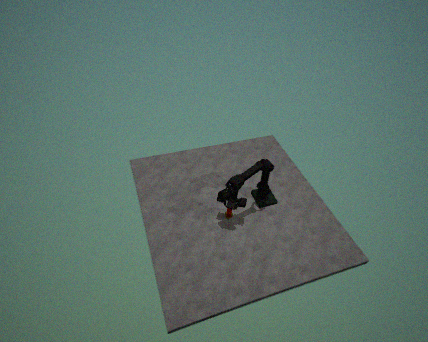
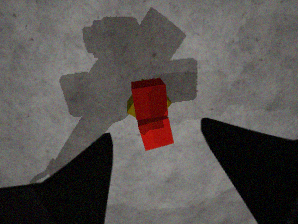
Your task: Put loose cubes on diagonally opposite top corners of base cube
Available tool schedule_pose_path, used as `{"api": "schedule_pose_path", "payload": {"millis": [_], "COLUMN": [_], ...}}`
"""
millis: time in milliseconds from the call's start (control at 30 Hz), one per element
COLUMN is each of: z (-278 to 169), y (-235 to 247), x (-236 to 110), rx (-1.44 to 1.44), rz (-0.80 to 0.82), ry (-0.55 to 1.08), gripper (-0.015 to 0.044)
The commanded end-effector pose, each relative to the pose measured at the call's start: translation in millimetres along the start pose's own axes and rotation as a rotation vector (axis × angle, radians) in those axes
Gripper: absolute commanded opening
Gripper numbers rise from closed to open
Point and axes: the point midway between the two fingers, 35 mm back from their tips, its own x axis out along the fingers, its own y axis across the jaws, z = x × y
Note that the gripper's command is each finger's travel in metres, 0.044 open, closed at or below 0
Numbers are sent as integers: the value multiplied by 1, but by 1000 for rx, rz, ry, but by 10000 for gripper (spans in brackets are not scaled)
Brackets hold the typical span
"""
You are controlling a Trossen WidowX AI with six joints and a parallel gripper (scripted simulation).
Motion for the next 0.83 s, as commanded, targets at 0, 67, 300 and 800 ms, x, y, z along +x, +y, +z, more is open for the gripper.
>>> {"api": "schedule_pose_path", "payload": {"millis": [0,67,300,800], "z": [1,12,52,53], "y": [2,17,101,103], "x": [0,-1,-3,-3], "rx": [0,0,0,0], "rz": [0,0,7,8], "ry": [0,-1,-4,-4], "gripper": [400,400,400,400]}}
